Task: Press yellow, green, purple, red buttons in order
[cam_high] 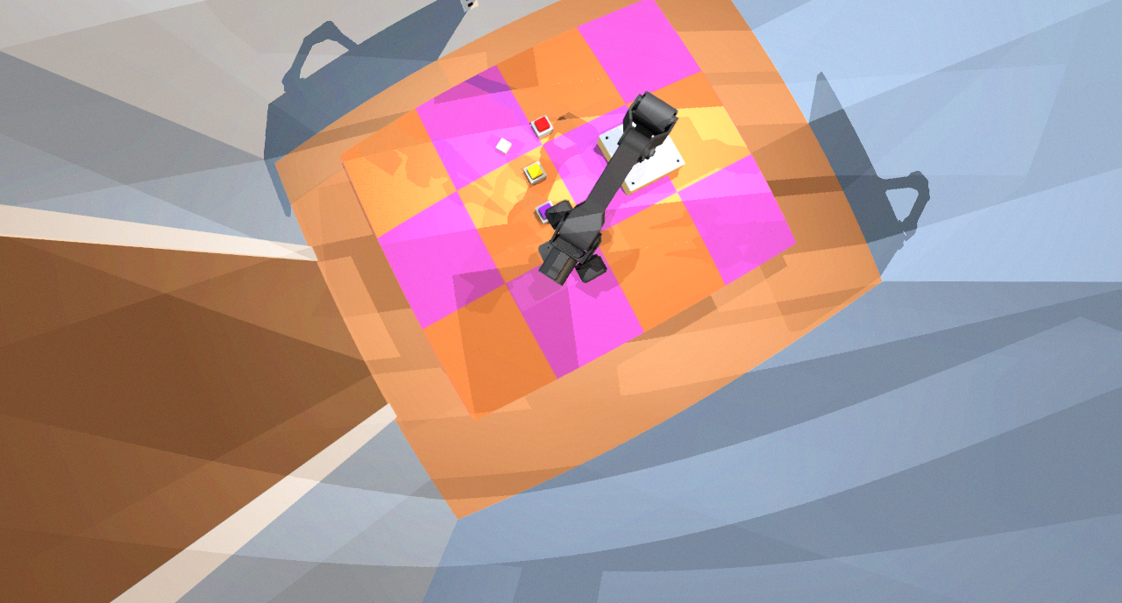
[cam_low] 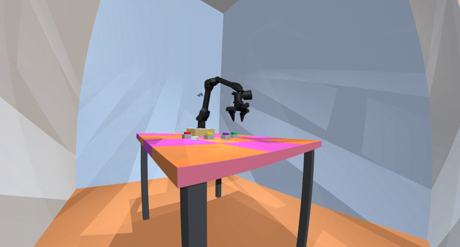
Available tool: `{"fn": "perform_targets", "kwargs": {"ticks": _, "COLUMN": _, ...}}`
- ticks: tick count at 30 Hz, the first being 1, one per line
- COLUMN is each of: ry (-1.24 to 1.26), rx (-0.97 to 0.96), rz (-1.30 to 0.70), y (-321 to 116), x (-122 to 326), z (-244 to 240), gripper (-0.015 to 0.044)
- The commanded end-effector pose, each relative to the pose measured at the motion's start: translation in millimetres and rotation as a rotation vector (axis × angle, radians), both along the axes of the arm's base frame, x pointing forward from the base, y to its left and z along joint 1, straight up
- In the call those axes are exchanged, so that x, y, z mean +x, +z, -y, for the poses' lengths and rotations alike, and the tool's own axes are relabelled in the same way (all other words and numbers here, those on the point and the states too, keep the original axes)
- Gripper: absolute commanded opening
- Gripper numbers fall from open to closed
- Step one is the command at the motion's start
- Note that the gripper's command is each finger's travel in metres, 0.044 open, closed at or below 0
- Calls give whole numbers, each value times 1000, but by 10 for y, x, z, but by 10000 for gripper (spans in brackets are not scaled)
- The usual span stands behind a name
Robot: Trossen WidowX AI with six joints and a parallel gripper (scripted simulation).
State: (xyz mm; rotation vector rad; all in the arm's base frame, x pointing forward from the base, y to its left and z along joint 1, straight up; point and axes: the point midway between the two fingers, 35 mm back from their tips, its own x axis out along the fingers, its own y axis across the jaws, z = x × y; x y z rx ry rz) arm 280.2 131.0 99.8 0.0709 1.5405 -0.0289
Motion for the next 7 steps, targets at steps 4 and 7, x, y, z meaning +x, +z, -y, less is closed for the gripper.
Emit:
{"fn": "perform_targets", "kwargs": {"ticks": 4, "ry": -15, "rx": -6, "rz": -10, "y": 67, "x": -227, "z": -506, "gripper": 400}}
{"fn": "perform_targets", "kwargs": {"ticks": 7, "ry": -15, "rx": -6, "rz": -10, "y": 67, "x": -227, "z": -506, "gripper": 400}}
